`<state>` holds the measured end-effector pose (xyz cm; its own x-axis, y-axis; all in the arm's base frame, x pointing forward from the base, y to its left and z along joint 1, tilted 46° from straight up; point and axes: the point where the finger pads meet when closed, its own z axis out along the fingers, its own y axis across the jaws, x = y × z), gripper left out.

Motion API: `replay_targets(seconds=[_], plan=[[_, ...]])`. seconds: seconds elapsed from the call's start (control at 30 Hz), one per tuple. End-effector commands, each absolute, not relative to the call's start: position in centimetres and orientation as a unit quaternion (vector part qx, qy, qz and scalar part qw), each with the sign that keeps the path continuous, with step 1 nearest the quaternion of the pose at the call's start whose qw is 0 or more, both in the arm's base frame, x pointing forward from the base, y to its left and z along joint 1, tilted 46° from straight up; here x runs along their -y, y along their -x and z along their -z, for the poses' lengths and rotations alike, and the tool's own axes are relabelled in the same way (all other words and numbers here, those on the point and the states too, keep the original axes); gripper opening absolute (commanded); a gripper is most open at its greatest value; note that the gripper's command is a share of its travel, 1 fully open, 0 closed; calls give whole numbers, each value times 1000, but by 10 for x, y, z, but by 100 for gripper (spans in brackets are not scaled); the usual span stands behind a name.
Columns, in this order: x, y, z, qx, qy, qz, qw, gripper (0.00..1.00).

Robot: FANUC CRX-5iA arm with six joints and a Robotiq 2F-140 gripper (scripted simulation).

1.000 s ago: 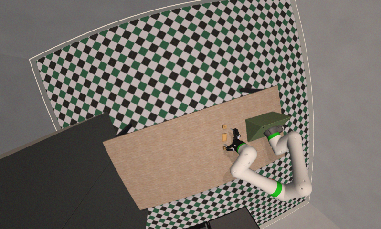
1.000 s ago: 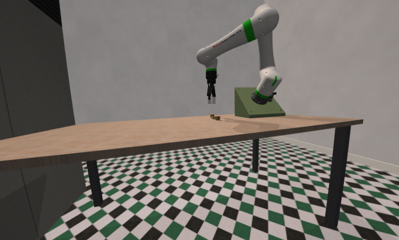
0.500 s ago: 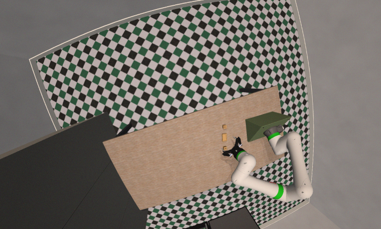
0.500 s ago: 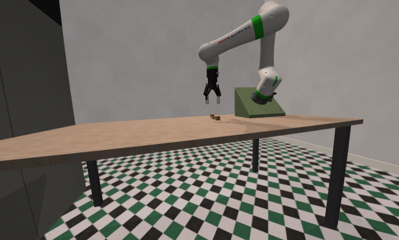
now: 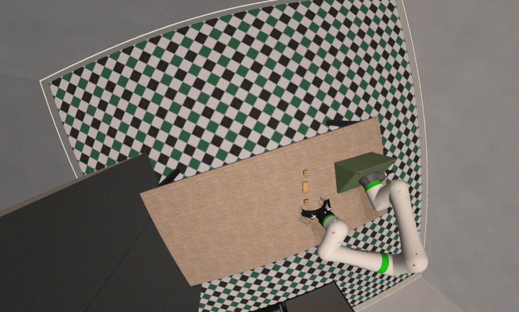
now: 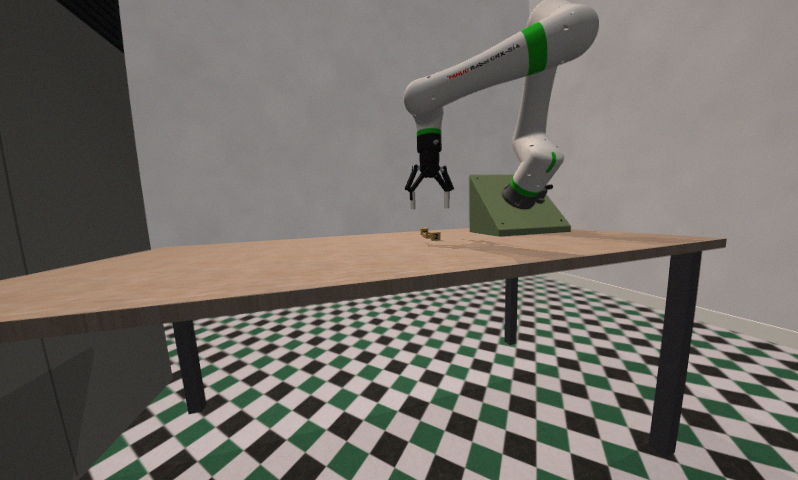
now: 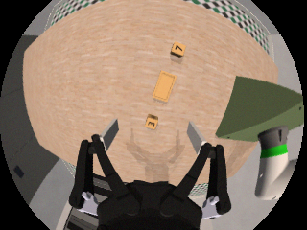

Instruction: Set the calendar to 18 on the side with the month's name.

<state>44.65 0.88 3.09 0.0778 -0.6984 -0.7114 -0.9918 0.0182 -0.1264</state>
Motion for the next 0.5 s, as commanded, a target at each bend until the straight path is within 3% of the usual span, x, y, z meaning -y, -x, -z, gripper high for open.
replay_targets(seconds=[0.0, 0.27, 0.3, 0.47], plan=[[-25, -448, -46, -690, 610, -255, 295, 100], [-39, -447, -58, -727, 564, -275, 279, 100], [-39, -447, -58, -727, 564, -275, 279, 29], [-39, -447, -58, -727, 564, -275, 279, 29]])
